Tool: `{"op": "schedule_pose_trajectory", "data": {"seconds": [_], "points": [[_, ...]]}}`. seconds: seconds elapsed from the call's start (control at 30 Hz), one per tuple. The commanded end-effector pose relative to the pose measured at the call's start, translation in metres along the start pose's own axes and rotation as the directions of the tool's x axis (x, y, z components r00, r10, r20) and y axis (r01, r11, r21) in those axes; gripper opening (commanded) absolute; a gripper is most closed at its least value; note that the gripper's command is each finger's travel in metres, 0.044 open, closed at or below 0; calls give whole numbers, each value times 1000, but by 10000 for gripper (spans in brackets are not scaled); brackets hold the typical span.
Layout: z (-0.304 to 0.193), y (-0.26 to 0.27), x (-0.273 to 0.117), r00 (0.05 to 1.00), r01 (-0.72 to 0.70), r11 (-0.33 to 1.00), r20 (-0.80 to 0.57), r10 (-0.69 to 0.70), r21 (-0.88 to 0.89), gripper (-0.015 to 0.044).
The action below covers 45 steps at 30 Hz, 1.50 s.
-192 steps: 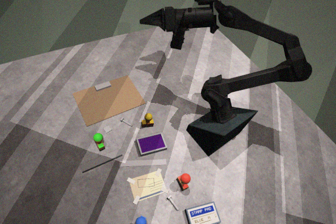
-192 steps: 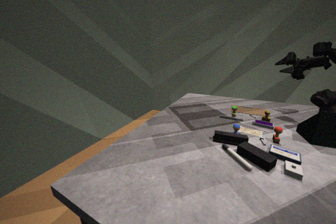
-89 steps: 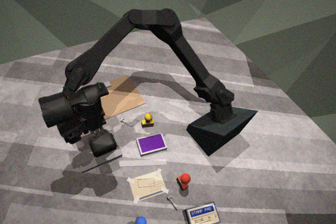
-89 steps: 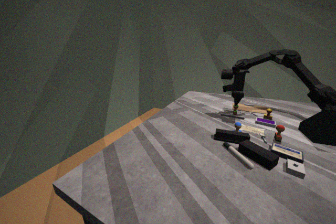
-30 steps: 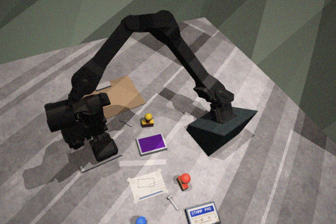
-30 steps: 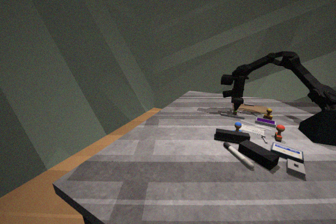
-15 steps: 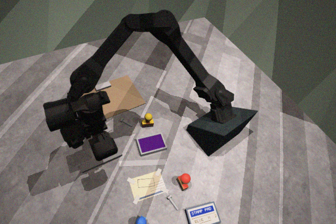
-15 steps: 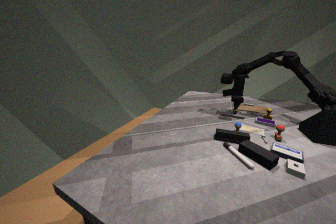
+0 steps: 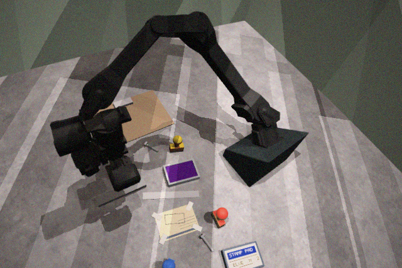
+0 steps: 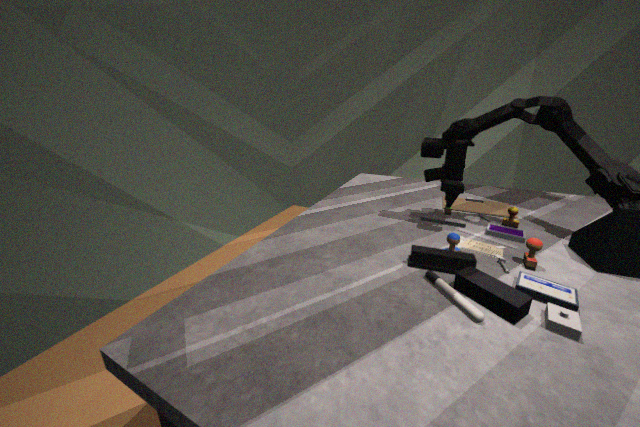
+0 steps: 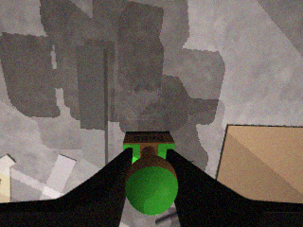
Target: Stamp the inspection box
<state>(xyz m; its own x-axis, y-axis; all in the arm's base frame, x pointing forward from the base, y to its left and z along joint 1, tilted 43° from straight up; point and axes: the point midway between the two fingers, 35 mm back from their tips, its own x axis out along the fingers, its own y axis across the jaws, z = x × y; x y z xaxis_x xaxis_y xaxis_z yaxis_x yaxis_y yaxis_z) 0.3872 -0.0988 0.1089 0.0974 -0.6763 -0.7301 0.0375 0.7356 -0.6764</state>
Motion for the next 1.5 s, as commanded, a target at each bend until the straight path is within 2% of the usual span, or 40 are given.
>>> {"op": "schedule_pose_trajectory", "data": {"seconds": [0.0,1.47], "points": [[0,-1,-3,1000,3,1000,0,-3,3,0],[1,0,-24,1000,3,1000,0,-3,2,0]]}}
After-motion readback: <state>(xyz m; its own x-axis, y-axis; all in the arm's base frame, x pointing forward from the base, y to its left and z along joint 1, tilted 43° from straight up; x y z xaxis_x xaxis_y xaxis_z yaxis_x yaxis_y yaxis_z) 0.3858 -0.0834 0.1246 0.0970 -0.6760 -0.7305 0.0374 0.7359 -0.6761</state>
